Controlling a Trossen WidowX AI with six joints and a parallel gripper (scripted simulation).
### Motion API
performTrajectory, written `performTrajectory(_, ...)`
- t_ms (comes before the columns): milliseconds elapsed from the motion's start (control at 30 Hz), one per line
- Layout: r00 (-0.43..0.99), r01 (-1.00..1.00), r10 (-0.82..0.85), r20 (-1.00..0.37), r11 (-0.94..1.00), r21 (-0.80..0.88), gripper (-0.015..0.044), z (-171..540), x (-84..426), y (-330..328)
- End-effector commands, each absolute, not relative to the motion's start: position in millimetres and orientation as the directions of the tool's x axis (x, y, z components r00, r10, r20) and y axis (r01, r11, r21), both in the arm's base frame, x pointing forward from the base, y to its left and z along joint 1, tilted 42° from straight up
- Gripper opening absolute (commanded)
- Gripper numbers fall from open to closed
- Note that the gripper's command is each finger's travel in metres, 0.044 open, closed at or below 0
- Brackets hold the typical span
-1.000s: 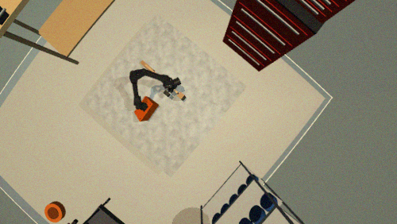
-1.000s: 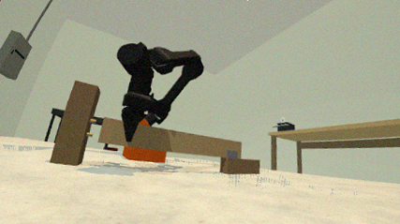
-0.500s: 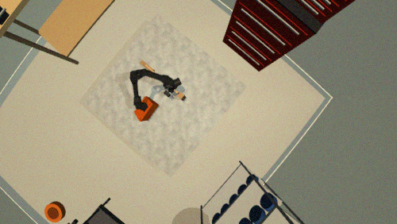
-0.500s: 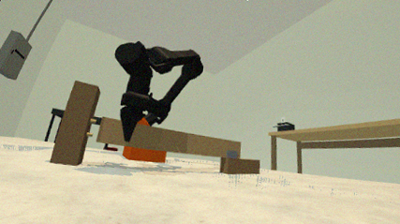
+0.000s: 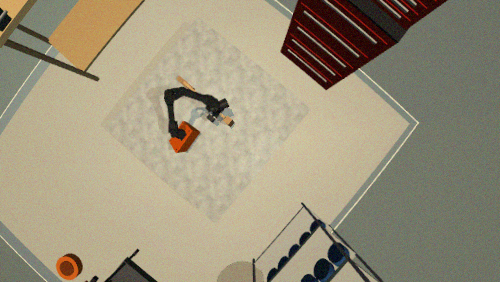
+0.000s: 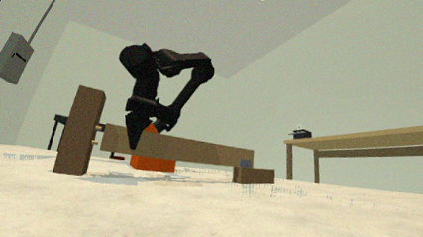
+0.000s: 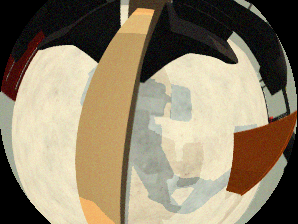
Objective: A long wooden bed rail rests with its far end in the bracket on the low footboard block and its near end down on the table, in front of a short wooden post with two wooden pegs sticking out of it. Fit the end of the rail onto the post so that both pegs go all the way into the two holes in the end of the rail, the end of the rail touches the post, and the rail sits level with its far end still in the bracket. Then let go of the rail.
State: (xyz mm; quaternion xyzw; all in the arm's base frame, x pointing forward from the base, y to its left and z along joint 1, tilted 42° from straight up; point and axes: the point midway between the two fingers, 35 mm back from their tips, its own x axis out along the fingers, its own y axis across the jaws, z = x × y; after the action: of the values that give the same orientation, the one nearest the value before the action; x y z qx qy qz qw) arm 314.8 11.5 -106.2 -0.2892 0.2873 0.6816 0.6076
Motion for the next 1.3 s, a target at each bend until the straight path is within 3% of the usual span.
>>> performTrajectory(0,-0.087,-0.995,0.66,-0.746,-0.093,0.034,0.0,-106.5,316.1,7.4)
performTrajectory(1267,-0.087,-0.995,0.659,-0.747,-0.093,0.034,0.0,-112.9,316.7,-0.4)
